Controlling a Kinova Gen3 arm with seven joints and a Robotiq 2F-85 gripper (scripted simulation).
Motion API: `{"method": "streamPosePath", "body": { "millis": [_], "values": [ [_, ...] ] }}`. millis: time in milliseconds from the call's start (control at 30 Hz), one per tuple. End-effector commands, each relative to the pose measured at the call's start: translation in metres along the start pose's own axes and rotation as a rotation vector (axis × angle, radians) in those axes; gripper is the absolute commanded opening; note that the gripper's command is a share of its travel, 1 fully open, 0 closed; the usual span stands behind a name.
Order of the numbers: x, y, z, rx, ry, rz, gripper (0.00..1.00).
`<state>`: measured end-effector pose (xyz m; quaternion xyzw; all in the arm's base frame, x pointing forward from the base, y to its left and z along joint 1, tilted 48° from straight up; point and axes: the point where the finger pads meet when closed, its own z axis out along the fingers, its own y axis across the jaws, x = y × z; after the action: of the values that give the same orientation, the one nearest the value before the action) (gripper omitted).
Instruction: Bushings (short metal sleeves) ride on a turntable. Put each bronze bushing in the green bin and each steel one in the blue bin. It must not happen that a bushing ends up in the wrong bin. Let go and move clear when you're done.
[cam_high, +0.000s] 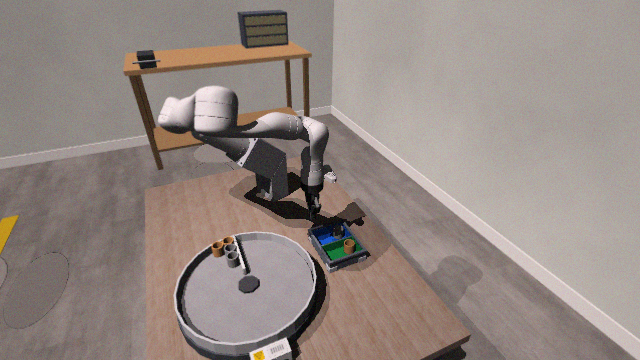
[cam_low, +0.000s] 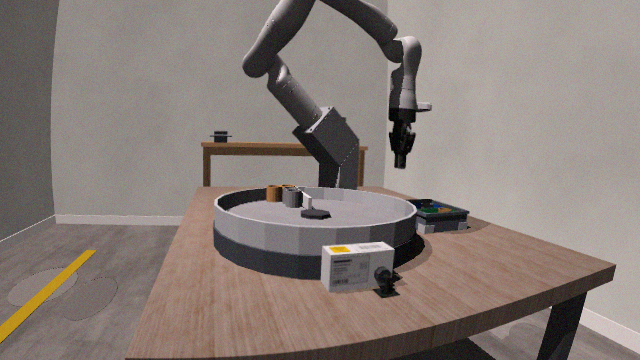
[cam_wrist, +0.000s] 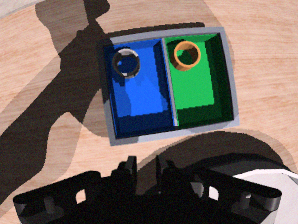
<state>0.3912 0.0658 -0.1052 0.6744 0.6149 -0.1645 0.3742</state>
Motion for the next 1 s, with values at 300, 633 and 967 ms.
{"method": "streamPosePath", "body": {
  "millis": [300, 633, 967],
  "values": [
    [-0.071, 0.019, -0.002, -0.003, 0.007, 0.016, 0.18],
    [-0.151, 0.033, 0.001, -0.003, 0.007, 0.016, 0.18],
    [-0.208, 0.043, 0.003, -0.003, 0.007, 0.016, 0.18]
  ]
}}
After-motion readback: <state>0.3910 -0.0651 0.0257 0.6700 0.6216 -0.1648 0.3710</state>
